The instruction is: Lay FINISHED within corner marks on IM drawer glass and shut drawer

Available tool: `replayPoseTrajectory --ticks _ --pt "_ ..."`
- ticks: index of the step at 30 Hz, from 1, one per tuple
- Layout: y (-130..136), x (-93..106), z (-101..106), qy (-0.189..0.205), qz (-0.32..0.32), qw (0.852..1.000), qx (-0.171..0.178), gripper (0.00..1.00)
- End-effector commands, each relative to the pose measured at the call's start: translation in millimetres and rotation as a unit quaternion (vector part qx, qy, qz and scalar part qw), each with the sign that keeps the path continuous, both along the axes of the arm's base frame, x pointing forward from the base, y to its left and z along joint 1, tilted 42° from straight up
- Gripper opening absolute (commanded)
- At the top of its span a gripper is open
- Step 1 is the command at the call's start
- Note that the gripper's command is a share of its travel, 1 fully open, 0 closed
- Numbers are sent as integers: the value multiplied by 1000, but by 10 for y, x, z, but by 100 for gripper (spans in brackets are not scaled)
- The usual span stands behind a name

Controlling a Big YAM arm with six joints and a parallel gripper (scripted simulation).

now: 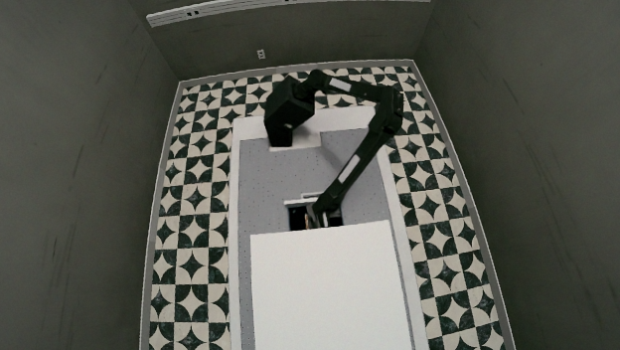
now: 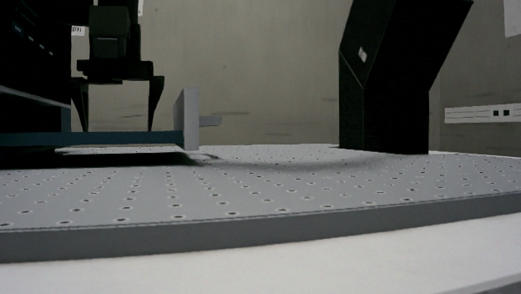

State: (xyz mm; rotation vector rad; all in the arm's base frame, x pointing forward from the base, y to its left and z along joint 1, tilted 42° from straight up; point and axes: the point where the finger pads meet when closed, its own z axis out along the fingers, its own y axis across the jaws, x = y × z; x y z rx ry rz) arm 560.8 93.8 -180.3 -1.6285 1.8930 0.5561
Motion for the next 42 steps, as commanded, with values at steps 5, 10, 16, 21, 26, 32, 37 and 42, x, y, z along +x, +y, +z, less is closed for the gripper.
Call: replayPoseTrajectory --ticks 5,10,16,21,26,32,37,42 --pt "95 87 113 -17 2 1000 -2 92" --pt "90 56 61 -17 -4 1000 -2 92" --pt "87 75 77 -23 -8 1000 -2 92" --pt "83 83 67 -26 -12 1000 -3 92" --pt "42 156 50 -29 -15 999 -3 92" --pt "15 183 38 -25 -17 1000 -3 92" --pt "-4 161 11 -18 -19 1000 -2 92" --pt "-4 161 11 -18 -19 1000 -2 92"
